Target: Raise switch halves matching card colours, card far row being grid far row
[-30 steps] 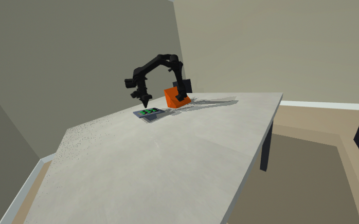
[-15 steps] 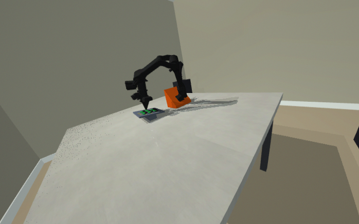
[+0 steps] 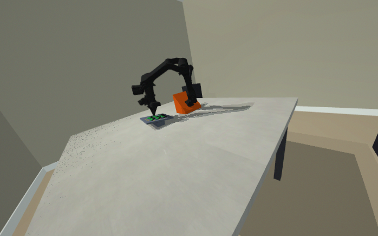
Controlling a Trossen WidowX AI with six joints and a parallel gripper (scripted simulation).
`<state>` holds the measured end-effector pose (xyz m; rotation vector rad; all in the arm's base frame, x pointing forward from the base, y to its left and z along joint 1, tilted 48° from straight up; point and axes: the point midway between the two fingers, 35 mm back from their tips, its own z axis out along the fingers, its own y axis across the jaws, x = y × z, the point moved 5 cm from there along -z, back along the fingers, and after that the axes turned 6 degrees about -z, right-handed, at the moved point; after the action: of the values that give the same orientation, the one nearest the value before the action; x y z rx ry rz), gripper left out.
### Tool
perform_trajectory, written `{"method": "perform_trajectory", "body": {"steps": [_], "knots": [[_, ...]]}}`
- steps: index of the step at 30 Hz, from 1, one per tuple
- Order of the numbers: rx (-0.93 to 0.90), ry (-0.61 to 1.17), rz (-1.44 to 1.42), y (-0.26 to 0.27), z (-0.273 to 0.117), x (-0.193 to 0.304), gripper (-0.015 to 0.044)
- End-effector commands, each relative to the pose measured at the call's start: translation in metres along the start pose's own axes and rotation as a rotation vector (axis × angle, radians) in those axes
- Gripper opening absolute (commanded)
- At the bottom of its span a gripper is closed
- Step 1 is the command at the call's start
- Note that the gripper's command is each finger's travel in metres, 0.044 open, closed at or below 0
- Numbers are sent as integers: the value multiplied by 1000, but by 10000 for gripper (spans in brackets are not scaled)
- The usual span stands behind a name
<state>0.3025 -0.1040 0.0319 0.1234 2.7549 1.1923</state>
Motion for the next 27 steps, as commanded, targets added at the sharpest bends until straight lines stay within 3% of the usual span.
{"method": "perform_trajectory", "body": {"steps": [1,27], "knots": [[-4,-2,6,0,1,0,0],[-4,-2,6,0,4,0,0]]}}
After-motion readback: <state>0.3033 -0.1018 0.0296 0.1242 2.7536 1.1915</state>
